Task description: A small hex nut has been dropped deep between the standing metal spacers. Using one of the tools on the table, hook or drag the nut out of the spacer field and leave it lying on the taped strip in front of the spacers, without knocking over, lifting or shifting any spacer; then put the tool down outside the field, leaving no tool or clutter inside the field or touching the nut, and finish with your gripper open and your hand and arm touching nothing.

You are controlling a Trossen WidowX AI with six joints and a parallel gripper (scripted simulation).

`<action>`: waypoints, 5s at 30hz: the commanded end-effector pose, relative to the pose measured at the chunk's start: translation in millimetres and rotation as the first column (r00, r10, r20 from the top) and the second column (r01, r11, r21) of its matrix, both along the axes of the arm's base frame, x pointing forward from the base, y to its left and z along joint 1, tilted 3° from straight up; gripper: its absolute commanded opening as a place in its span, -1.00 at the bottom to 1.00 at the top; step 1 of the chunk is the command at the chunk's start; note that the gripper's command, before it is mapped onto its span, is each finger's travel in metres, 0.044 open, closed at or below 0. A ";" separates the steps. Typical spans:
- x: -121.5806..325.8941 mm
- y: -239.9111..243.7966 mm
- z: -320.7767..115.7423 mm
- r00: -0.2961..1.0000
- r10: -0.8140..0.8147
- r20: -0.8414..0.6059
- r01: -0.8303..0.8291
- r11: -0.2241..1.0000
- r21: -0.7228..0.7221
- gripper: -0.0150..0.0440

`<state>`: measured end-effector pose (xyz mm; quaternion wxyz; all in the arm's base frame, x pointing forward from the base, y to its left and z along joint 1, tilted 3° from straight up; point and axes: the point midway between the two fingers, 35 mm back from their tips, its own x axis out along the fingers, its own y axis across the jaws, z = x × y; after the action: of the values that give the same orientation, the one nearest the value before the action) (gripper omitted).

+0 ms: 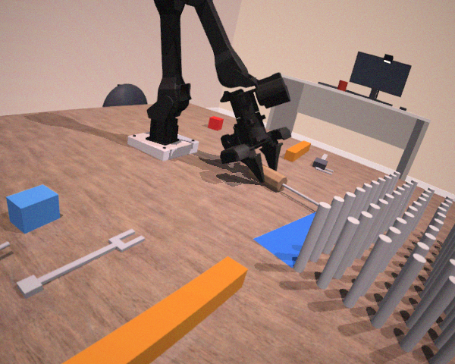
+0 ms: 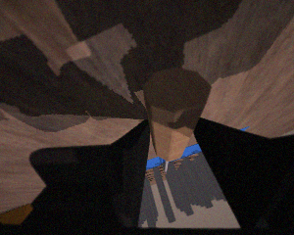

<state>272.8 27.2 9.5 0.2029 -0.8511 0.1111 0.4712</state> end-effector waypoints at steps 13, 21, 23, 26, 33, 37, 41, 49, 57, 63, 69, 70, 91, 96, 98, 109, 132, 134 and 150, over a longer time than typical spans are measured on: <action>0.6 0.0 9.4 1.000 -0.006 0.002 0.006 1.000 0.002 -0.49; 2.0 -0.1 15.5 1.000 -0.006 0.002 0.006 1.000 0.002 -0.49; 2.4 0.0 17.0 1.000 -0.006 0.003 0.006 1.000 0.002 -0.49; 2.8 0.0 19.2 1.000 -0.006 0.003 0.006 1.000 0.002 -0.49; 3.6 0.1 23.2 1.000 -0.006 0.003 0.006 1.000 0.002 -0.49; 0.7 1.4 24.0 1.000 -0.006 0.003 0.006 1.000 0.002 -0.49; -9.2 5.7 26.8 1.000 -0.006 0.002 0.006 1.000 0.002 -0.49; -33.5 14.7 29.9 1.000 -0.007 0.000 0.007 1.000 0.003 -0.49; -29.4 16.9 48.4 1.000 -0.007 0.001 0.007 1.000 0.004 -0.49; -23.3 18.2 74.7 1.000 -0.008 0.002 0.008 1.000 0.004 -0.49; -20.8 18.7 101.2 1.000 -0.008 0.002 0.008 1.000 0.004 -0.49; -20.6 18.7 105.7 1.000 -0.008 0.002 0.008 1.000 0.004 -0.49; -14.6 65.3 156.0 0.978 0.205 -0.037 -0.205 0.979 0.006 -0.49; -11.7 99.1 163.7 0.939 0.340 -0.047 -0.340 0.940 0.012 -0.49; -11.6 113.0 166.4 0.918 0.392 -0.051 -0.392 0.920 0.014 -0.49; -22.4 192.1 178.6 0.755 0.653 -0.067 -0.652 0.757 0.031 -0.49; -112.3 350.6 185.8 0.236 0.969 -0.072 -0.967 0.242 0.083 -0.49; -124.0 362.0 185.5 0.182 0.981 -0.071 -0.979 0.188 0.085 -0.49; -209.4 422.6 179.7 -0.163 0.985 -0.056 -0.983 -0.157 0.099 -0.49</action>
<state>65.6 445.8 184.9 -0.2231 -0.6093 -0.5599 0.5153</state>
